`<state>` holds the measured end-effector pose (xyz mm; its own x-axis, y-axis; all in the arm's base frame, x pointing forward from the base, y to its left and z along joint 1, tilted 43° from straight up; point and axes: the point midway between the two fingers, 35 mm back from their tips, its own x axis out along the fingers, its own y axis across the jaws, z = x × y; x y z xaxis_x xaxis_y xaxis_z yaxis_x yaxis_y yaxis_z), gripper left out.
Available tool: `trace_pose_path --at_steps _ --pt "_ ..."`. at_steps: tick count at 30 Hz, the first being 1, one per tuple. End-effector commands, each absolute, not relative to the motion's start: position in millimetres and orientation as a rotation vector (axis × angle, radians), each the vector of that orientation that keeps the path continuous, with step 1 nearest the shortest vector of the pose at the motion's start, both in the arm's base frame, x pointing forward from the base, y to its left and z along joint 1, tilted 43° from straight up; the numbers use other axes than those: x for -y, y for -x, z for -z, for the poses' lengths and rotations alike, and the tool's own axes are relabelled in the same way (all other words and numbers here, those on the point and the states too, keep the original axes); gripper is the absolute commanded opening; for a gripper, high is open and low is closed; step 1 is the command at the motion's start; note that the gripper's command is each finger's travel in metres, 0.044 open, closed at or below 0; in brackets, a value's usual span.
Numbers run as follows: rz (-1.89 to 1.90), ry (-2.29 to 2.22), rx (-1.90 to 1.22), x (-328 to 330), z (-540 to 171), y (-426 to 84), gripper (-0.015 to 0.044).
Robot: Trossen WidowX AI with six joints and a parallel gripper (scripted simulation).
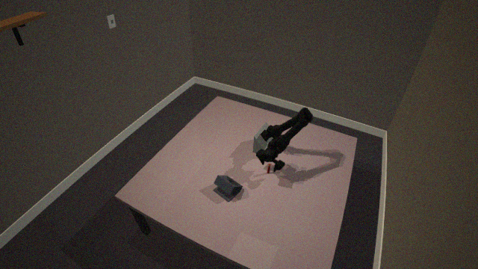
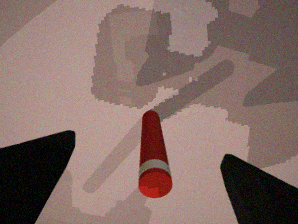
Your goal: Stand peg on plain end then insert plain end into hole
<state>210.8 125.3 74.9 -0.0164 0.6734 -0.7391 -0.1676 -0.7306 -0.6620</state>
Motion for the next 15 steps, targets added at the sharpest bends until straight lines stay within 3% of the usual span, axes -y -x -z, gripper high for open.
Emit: trace_pose_path --at_steps 1,5,15 --pt "-1.808 1.659 0.529 -130.3 -69.7 -209.1 0.0440" --pt "-1.808 1.658 0.530 -133.1 -67.1 -208.5 0.0440" --pt "-1.809 1.665 0.532 -130.5 -69.8 -209.5 0.0177"
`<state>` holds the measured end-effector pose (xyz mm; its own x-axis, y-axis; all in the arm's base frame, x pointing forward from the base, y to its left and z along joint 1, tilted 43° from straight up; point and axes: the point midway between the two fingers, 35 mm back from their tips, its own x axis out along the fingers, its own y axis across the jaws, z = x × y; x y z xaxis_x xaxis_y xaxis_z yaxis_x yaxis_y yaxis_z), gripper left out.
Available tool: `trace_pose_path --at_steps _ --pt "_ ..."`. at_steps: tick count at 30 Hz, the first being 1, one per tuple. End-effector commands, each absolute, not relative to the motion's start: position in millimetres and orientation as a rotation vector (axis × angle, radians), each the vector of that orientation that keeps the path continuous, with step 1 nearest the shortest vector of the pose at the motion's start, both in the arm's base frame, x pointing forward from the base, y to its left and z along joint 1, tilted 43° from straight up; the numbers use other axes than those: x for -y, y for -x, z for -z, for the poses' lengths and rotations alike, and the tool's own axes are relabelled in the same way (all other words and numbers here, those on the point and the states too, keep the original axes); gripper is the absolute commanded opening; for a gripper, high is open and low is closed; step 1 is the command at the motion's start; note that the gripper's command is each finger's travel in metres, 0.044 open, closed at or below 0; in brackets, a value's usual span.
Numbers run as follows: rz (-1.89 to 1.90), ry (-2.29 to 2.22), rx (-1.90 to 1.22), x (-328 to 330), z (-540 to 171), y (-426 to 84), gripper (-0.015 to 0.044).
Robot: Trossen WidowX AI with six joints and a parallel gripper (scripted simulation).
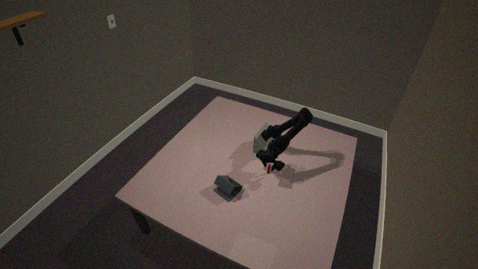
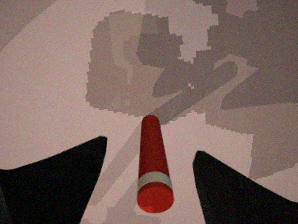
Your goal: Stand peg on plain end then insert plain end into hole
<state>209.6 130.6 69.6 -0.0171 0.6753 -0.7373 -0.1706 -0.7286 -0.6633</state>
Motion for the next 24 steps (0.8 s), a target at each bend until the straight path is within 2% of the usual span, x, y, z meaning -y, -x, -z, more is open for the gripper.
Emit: trace_pose_path --at_steps 1,6,9,24 --pt "-1.809 1.665 0.532 -131 -70 -210 0.0151" --pt "-1.809 1.665 0.532 -131 -70 -210 0.0020" --pt "-1.809 1.665 0.532 -131 -70 -210 0.0000" --pt "-1.806 1.689 0.529 -108 -92 -214 0.0000"
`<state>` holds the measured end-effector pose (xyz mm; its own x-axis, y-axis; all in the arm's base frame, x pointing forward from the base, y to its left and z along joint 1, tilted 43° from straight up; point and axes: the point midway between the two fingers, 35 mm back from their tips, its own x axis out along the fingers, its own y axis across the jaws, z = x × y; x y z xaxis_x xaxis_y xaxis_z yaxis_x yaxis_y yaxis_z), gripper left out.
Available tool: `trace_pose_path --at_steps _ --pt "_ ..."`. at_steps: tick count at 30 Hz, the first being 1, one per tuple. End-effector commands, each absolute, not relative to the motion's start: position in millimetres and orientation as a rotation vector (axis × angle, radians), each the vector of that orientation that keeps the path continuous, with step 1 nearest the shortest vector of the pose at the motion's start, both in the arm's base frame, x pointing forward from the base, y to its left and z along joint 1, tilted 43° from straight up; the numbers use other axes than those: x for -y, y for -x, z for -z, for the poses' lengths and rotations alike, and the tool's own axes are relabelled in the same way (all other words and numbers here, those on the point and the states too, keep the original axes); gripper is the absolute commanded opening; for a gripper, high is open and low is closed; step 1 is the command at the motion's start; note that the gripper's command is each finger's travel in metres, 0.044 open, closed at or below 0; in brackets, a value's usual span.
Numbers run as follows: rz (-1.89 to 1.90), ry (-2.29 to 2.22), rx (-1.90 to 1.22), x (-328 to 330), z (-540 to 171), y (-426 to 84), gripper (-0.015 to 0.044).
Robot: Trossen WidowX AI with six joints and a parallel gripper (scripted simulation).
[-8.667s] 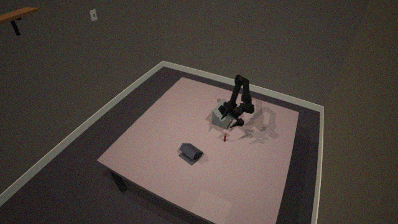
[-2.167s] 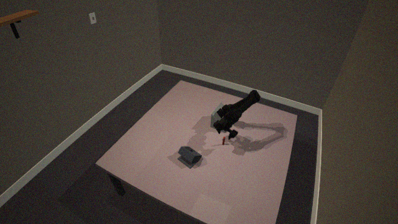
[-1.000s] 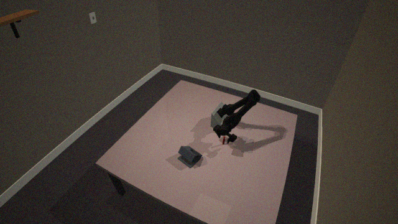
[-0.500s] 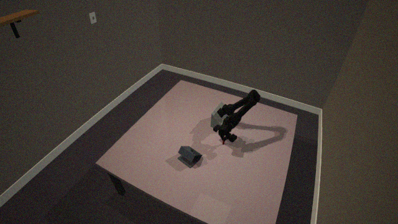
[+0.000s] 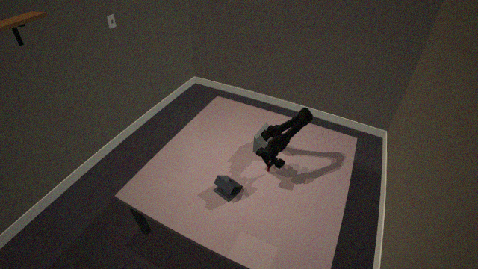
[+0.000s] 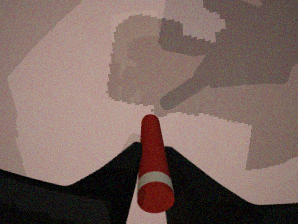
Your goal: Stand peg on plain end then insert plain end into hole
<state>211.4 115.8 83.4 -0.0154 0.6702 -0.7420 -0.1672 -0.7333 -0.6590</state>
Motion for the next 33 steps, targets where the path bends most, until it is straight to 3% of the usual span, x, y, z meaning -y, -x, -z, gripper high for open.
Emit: trace_pose_path --at_steps 1,13,33 --pt "-1.806 1.692 0.528 -105 -95 -214 0.0000" --pt "-1.799 1.713 0.532 -76 -126 -214 0.0000" --pt "-1.693 1.738 0.418 -63 -112 -239 0.0000"
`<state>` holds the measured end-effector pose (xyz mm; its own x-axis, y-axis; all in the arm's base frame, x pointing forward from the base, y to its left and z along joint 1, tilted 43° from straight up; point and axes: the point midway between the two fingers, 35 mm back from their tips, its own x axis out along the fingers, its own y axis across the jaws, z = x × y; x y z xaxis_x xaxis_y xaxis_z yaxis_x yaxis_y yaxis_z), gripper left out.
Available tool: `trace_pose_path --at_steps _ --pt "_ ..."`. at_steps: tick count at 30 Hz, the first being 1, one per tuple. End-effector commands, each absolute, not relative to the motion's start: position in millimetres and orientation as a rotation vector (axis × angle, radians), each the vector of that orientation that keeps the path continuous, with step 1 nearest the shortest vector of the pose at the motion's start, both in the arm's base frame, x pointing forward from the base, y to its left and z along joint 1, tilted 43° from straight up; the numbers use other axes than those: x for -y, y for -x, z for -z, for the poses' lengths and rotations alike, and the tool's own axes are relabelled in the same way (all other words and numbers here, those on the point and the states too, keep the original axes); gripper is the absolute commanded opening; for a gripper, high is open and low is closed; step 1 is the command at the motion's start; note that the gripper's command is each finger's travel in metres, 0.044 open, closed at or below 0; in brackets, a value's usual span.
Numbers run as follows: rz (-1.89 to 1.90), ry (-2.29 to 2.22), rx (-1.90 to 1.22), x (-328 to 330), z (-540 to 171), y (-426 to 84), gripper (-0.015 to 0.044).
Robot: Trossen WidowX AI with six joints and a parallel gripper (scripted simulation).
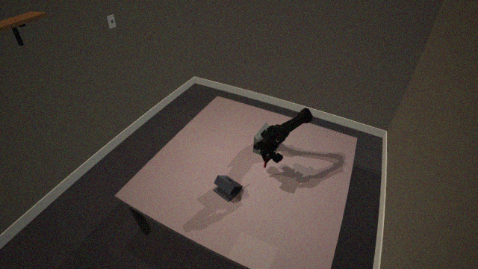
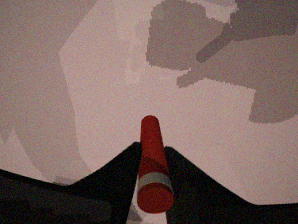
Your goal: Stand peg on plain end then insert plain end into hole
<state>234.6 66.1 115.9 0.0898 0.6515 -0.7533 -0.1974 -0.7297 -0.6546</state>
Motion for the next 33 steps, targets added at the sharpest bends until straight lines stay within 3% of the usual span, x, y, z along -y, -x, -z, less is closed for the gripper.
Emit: trace_pose_path --at_steps 1,33 --pt "-1.687 1.739 0.412 -62 -111 -240 0.0000" --pt "-1.463 1.756 0.218 -33 -88 -282 0.0000"
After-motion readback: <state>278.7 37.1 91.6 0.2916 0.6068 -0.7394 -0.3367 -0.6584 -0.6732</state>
